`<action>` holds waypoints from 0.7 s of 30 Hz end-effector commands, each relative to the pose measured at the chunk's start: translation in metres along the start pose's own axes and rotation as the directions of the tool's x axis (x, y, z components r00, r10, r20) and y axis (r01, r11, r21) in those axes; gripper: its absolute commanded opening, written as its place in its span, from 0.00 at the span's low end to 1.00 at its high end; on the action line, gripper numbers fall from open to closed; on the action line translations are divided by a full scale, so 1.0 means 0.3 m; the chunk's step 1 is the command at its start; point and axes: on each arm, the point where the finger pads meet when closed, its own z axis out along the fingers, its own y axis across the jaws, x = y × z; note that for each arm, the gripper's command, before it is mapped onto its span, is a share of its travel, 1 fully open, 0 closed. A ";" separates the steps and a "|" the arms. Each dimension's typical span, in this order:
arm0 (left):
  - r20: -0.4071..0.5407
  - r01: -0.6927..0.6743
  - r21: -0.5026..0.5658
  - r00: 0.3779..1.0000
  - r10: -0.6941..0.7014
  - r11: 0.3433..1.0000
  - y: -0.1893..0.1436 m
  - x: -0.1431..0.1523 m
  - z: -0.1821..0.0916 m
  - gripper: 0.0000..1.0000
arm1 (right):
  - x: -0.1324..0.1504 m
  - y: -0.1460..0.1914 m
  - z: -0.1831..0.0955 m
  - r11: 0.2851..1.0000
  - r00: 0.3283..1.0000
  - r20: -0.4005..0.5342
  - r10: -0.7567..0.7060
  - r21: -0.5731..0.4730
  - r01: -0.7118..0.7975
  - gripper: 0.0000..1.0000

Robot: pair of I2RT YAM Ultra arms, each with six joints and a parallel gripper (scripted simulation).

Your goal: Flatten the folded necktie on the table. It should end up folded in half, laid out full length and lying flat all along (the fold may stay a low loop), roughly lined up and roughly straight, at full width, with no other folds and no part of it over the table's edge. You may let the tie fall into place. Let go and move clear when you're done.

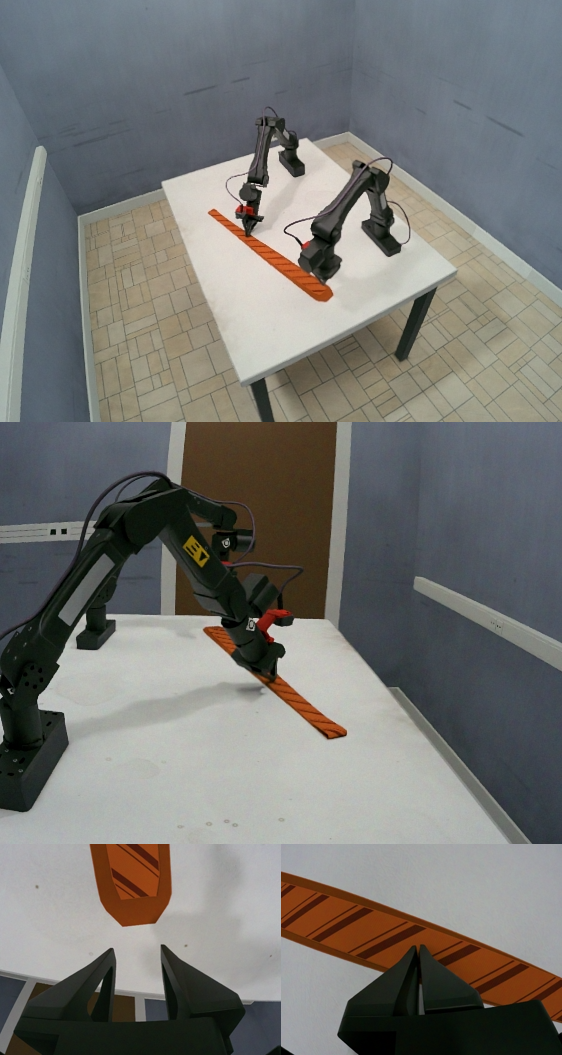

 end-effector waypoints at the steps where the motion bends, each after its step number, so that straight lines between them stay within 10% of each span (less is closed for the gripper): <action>1: 0.003 0.000 -0.050 1.000 0.000 0.999 0.012 0.013 -0.092 0.38 | -0.008 0.003 -0.003 1.000 1.000 0.018 0.004 -0.007 -0.004 0.04; 21: 0.003 0.000 -0.050 1.000 0.000 0.999 0.009 0.015 -0.109 0.38 | -0.019 0.003 -0.017 1.000 1.000 0.018 0.004 -0.007 -0.004 0.04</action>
